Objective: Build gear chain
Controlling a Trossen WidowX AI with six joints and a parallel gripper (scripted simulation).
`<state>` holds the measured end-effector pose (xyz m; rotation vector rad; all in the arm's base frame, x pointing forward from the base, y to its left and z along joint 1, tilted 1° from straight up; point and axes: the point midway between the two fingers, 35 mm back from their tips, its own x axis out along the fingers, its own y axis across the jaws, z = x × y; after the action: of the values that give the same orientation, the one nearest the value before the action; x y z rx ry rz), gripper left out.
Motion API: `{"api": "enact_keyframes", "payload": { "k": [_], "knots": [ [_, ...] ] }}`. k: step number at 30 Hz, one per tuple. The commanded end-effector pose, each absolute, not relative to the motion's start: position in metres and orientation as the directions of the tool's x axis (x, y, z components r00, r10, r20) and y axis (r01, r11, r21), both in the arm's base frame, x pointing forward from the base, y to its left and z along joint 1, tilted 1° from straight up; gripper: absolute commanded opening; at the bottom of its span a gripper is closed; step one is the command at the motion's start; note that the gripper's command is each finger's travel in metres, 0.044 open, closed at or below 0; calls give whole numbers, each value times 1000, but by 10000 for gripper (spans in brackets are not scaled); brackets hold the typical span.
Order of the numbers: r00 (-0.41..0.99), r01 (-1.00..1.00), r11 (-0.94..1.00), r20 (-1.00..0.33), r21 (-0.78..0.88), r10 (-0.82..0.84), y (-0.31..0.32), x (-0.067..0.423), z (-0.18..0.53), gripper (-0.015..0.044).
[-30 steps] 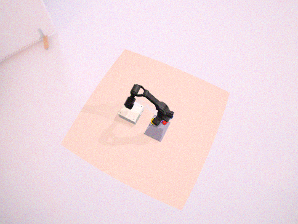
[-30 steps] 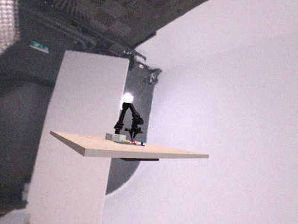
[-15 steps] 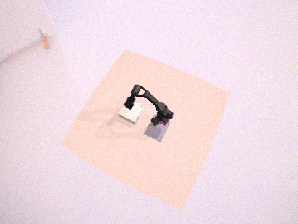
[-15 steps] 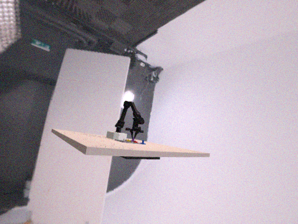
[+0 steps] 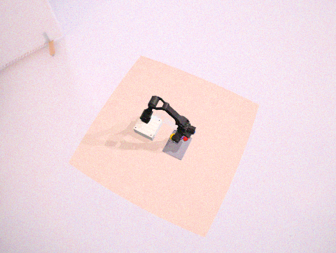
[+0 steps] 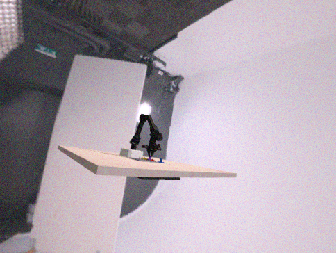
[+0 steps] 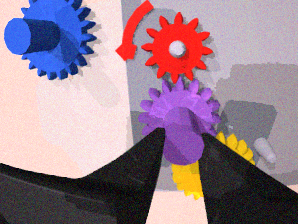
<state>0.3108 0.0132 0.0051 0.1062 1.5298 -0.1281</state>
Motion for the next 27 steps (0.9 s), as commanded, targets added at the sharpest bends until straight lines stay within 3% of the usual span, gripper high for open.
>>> {"api": "enact_keyframes", "payload": {
  "k": [1, 7, 13, 26, 27],
  "knots": [
    [37, 78, 997, -999, -12, -15, 13, 311, 4, 0],
    [37, 65, 998, -999, -13, -15, 12, 312, 2, 0],
    [37, 137, 990, -999, -10, -15, 13, 312, 4, 140],
    [37, 245, 969, -999, -6, -15, 14, 310, 52, 140],
    [41, 231, 973, -999, -4, -14, 14, 311, 48, 166]
  ]
}}
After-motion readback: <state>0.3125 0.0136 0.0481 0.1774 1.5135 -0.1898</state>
